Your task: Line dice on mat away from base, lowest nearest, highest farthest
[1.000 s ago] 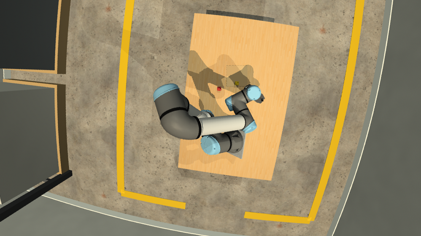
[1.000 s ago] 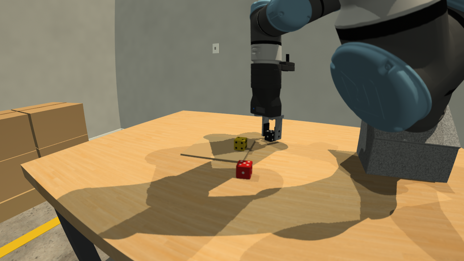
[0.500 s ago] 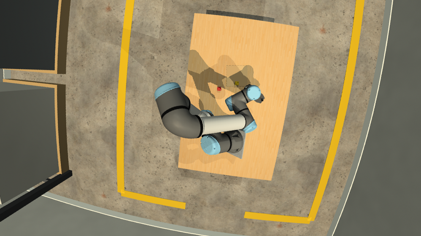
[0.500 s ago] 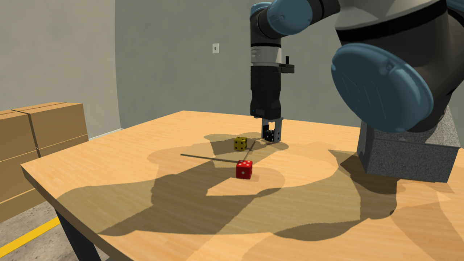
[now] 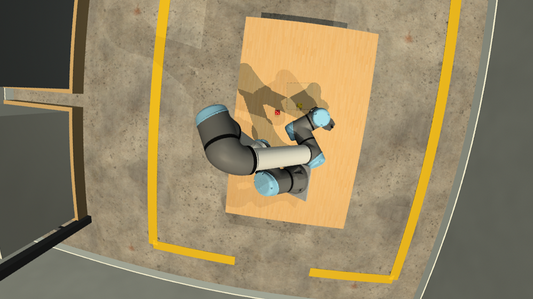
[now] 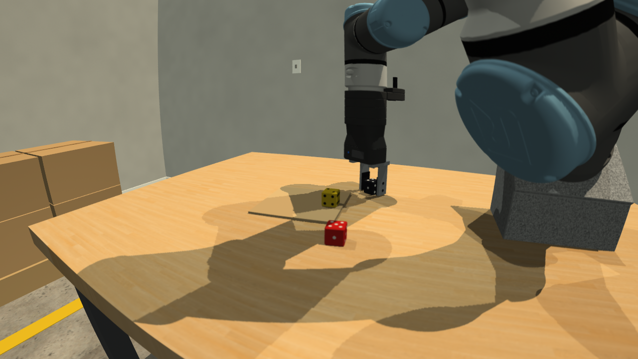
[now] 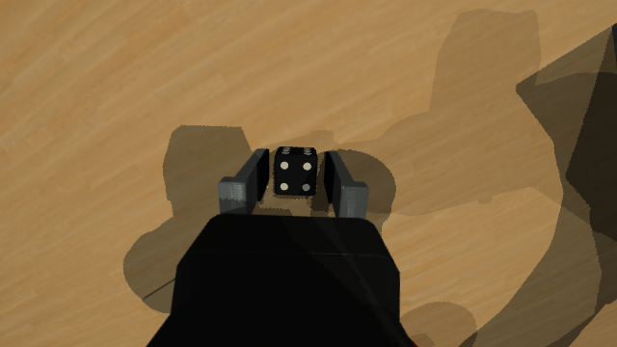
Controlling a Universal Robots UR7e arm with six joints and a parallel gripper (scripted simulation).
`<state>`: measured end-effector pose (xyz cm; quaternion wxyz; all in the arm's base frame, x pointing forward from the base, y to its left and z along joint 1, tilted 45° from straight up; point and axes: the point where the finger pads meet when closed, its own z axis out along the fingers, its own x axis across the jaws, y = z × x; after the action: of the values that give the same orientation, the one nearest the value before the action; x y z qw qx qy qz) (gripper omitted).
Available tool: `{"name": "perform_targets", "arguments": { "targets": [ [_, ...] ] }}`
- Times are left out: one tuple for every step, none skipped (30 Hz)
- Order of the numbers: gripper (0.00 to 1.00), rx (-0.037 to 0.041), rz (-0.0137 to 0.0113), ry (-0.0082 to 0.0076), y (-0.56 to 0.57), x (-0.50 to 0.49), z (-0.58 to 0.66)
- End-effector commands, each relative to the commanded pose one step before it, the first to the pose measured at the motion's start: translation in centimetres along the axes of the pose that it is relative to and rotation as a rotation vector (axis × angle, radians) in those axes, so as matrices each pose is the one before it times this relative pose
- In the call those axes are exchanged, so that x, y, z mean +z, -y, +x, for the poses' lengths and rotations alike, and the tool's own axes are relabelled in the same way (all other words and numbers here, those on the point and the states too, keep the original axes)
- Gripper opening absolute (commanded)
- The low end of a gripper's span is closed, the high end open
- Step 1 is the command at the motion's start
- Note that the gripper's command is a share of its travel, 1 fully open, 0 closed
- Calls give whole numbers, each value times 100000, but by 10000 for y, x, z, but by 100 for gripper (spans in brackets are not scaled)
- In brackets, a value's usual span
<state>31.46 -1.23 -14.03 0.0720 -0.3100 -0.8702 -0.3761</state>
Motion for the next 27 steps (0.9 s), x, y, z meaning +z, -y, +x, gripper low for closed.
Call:
{"name": "perform_targets", "arguments": {
  "targets": [
    [79,2,-43,-60,-157,616,261],
    [79,0,0,0,0,0,0],
    [79,0,0,0,0,0,0],
    [79,0,0,0,0,0,0],
    [79,0,0,0,0,0,0],
    [79,0,0,0,0,0,0],
    [79,0,0,0,0,0,0],
    [79,0,0,0,0,0,0],
    [79,0,0,0,0,0,0],
    [49,0,0,0,0,0,0],
    [49,0,0,0,0,0,0],
    [49,0,0,0,0,0,0],
    [49,0,0,0,0,0,0],
    [49,0,0,0,0,0,0],
    [49,0,0,0,0,0,0],
    [49,0,0,0,0,0,0],
    [49,0,0,0,0,0,0],
    [49,0,0,0,0,0,0],
    [49,0,0,0,0,0,0],
    [49,0,0,0,0,0,0],
    [49,0,0,0,0,0,0],
    [49,0,0,0,0,0,0],
    [49,0,0,0,0,0,0],
    [49,0,0,0,0,0,0],
    [49,0,0,0,0,0,0],
    [49,0,0,0,0,0,0],
    [49,0,0,0,0,0,0]
  ]
}}
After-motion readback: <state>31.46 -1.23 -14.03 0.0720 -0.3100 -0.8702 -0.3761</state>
